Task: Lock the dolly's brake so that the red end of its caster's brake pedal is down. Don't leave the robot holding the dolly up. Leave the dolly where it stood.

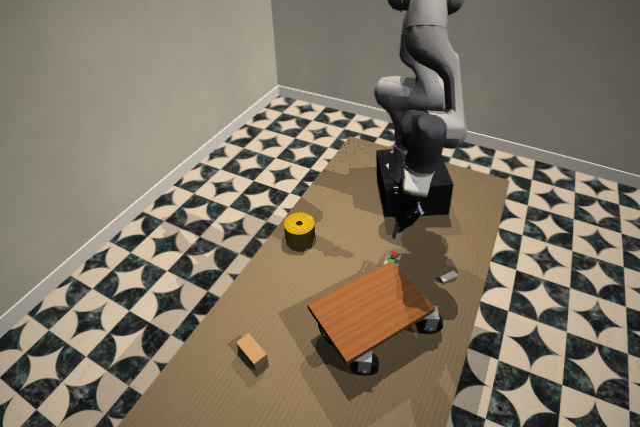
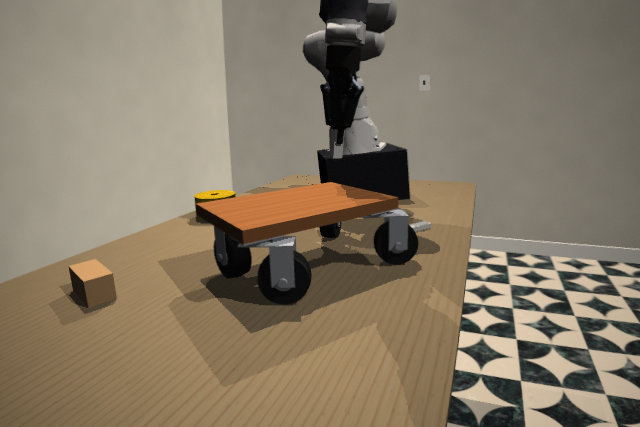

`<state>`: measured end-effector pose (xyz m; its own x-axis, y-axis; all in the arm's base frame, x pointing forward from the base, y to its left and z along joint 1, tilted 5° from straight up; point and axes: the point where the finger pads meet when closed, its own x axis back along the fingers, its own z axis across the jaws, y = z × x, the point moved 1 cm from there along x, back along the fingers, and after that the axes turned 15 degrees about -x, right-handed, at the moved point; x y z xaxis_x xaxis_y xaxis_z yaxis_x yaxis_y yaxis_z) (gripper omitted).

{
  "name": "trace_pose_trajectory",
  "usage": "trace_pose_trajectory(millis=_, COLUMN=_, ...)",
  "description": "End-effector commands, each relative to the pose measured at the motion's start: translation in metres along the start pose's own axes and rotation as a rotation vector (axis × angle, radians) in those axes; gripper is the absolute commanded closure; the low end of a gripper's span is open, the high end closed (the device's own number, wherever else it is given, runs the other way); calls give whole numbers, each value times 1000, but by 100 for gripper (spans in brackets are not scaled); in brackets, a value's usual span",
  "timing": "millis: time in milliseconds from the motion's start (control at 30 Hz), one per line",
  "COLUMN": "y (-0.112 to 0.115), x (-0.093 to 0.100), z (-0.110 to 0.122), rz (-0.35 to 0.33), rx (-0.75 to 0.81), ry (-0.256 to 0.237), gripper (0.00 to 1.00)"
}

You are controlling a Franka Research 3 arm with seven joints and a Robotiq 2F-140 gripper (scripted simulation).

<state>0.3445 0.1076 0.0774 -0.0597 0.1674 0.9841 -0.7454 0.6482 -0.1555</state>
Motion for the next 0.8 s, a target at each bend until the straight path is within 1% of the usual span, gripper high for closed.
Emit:
trace_pose_trajectory(millis=0, y=-2, x=-4, z=-2, rz=3, rx=279, ry=-16, gripper=100)
trace_pose_trajectory(millis=67, y=-2, x=-5, z=-2, rz=13, rx=347, ry=-13, gripper=100)
trace_pose_trajectory(millis=133, y=-2, x=-5, z=-2, rz=13, rx=347, ry=-13, gripper=100)
trace_pose_trajectory(millis=167, y=-2, x=-5, z=-2, rz=26, rx=434, ry=-11, gripper=100)
trace_pose_trajectory(millis=633, y=-1, x=-5, z=-1, rz=85, rx=887, ry=-6, gripper=100)
trace_pose_trajectory(millis=700, y=-1, x=-5, z=-1, rz=85, rx=887, ry=-6, gripper=100)
trace_pose_trajectory(millis=733, y=-1, x=-5, z=-1, rz=92, rx=967, ry=-7, gripper=100)
trace_pose_trajectory(millis=767, y=-1, x=-5, z=-1, rz=95, rx=997, ry=-7, gripper=100)
